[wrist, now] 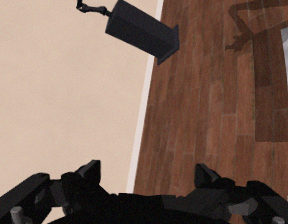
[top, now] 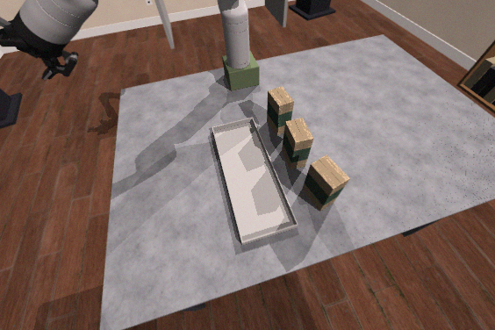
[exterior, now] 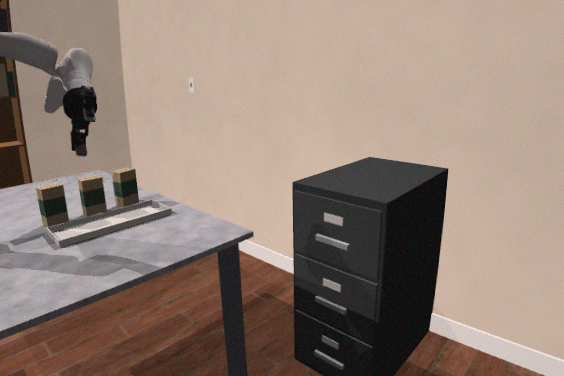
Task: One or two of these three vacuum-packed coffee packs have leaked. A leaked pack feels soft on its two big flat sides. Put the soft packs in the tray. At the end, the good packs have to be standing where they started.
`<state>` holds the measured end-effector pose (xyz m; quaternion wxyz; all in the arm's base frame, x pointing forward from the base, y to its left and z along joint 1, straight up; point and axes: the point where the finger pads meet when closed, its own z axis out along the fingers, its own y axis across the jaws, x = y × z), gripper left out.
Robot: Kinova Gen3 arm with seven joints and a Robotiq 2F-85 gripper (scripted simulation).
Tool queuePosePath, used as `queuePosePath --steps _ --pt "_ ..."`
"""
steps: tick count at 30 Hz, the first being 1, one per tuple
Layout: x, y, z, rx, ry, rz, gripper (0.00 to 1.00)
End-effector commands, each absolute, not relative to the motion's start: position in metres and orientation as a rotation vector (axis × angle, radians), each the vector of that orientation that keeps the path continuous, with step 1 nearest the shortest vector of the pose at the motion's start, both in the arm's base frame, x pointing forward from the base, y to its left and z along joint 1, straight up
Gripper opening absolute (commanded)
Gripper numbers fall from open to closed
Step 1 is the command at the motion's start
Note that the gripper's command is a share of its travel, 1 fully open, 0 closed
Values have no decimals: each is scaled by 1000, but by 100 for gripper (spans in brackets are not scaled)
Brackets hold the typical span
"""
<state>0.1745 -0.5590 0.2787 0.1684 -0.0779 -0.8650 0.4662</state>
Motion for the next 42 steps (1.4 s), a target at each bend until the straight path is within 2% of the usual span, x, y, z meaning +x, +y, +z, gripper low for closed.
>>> queuePosePath --steps 1,42 --pt "188 -552 273 -198 -2486 1324 100" --pt "260 -484 224 -177 -2714 1213 100"
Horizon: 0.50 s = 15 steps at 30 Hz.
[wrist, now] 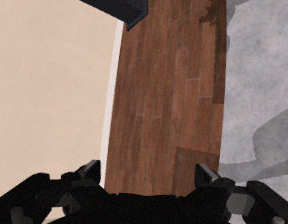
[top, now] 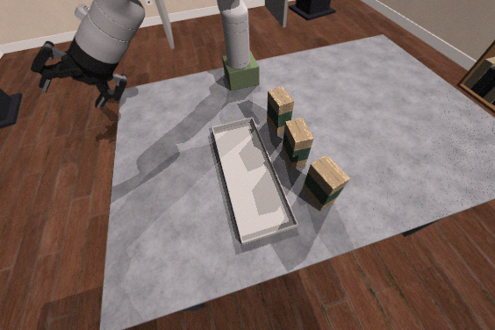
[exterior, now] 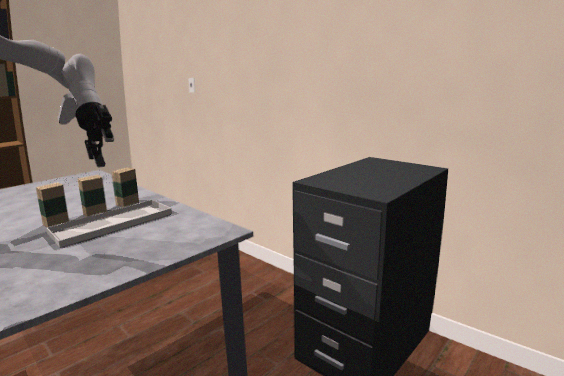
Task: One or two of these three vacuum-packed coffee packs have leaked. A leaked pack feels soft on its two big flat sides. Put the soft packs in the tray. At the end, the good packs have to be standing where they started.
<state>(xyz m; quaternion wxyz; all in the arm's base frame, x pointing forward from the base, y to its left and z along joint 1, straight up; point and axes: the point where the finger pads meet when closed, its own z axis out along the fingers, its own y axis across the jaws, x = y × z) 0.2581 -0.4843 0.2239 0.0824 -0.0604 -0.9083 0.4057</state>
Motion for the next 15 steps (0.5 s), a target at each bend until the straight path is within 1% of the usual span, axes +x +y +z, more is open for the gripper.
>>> queuePosePath --steps 1,2,10,11,15 --pt "260 -484 224 -177 -2714 1213 100" --pt "275 -465 214 -172 -2765 1177 100" --pt "275 -465 214 -172 -2765 1177 100" --pt "288 -445 204 -167 -2814 1138 100" --pt "288 -445 204 -167 -2814 1138 100"
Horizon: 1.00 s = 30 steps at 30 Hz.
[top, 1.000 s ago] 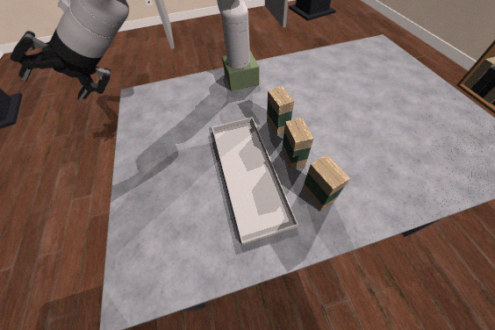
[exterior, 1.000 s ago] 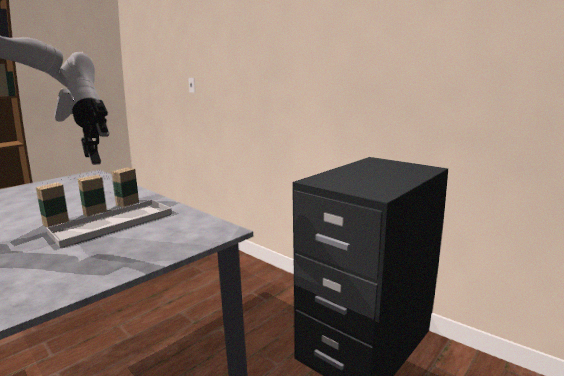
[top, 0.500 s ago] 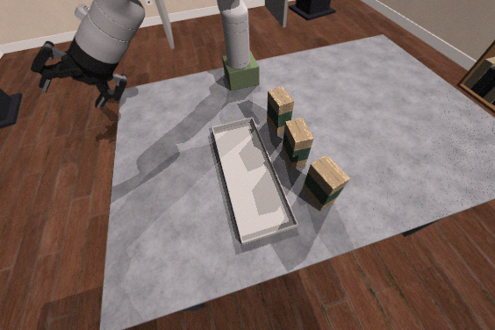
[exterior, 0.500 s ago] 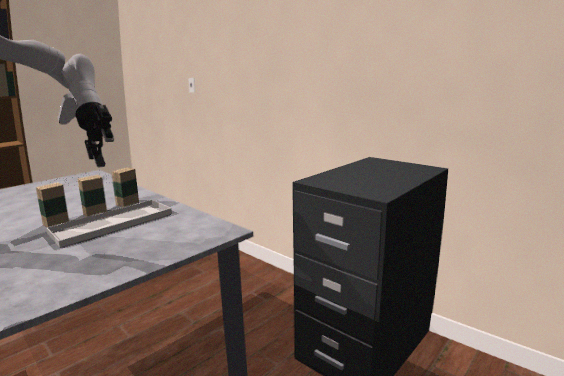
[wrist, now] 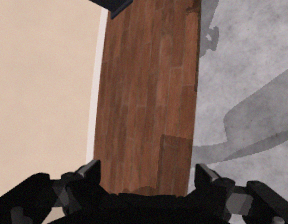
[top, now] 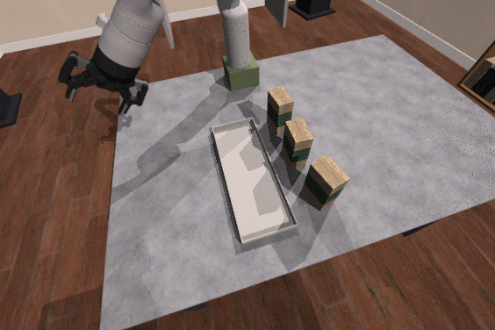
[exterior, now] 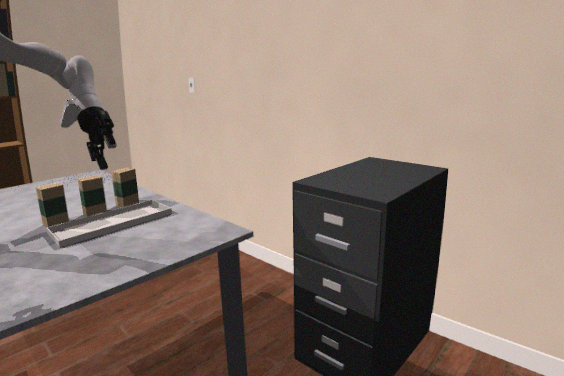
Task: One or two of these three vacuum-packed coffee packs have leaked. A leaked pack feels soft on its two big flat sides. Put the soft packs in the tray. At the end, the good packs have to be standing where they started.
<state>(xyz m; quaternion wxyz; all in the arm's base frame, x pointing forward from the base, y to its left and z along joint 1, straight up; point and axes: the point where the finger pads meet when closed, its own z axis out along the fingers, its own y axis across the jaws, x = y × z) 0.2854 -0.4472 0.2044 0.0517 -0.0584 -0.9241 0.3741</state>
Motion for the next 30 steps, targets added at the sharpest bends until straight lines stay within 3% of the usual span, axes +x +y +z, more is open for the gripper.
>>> queuePosePath --steps 1,30 --pt "288 -445 204 -167 -2814 1138 100" --pt "322 -384 178 -153 -2943 1008 100"
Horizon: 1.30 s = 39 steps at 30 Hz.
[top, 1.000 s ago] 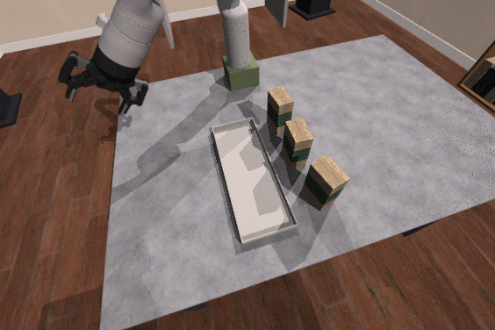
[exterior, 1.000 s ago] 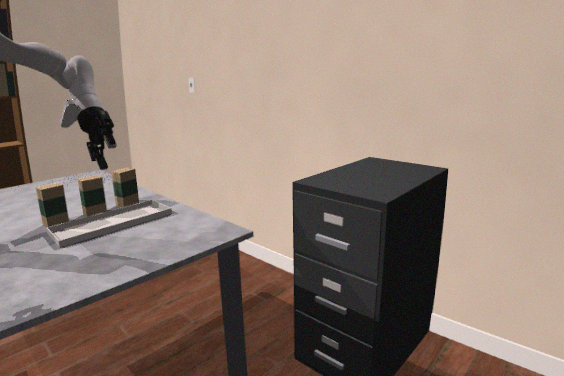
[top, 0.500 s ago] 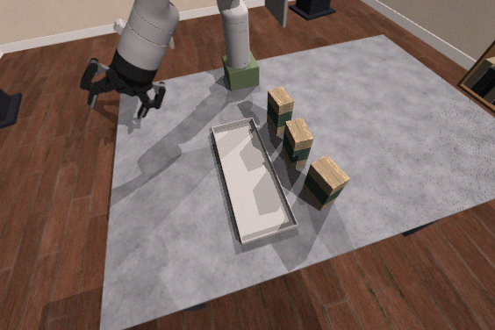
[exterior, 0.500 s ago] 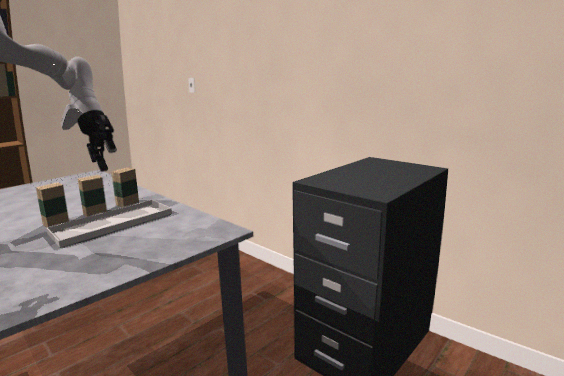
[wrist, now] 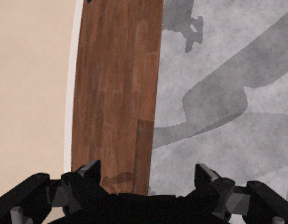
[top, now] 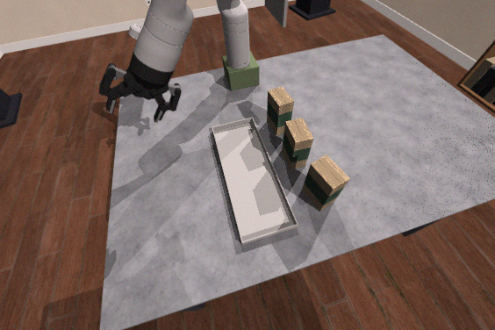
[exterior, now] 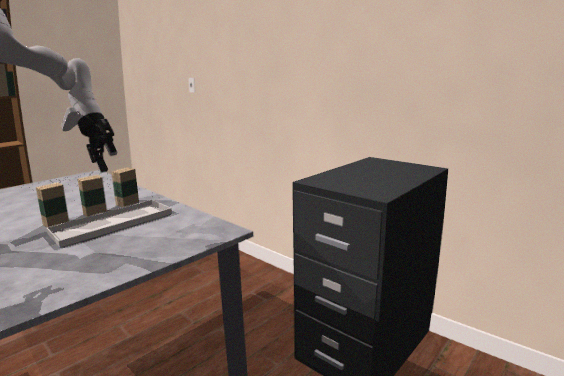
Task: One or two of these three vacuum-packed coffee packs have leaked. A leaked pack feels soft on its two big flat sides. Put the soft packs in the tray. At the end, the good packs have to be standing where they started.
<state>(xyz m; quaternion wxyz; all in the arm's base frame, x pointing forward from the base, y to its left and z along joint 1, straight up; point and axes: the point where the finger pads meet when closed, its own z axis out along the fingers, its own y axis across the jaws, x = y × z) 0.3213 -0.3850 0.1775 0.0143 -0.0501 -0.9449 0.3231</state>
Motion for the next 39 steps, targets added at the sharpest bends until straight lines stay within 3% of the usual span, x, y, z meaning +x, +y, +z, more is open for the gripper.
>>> queuePosePath --steps 1,39 --pt "331 -364 171 -149 -2979 961 100" --pt "355 -284 147 -131 -3094 767 100"
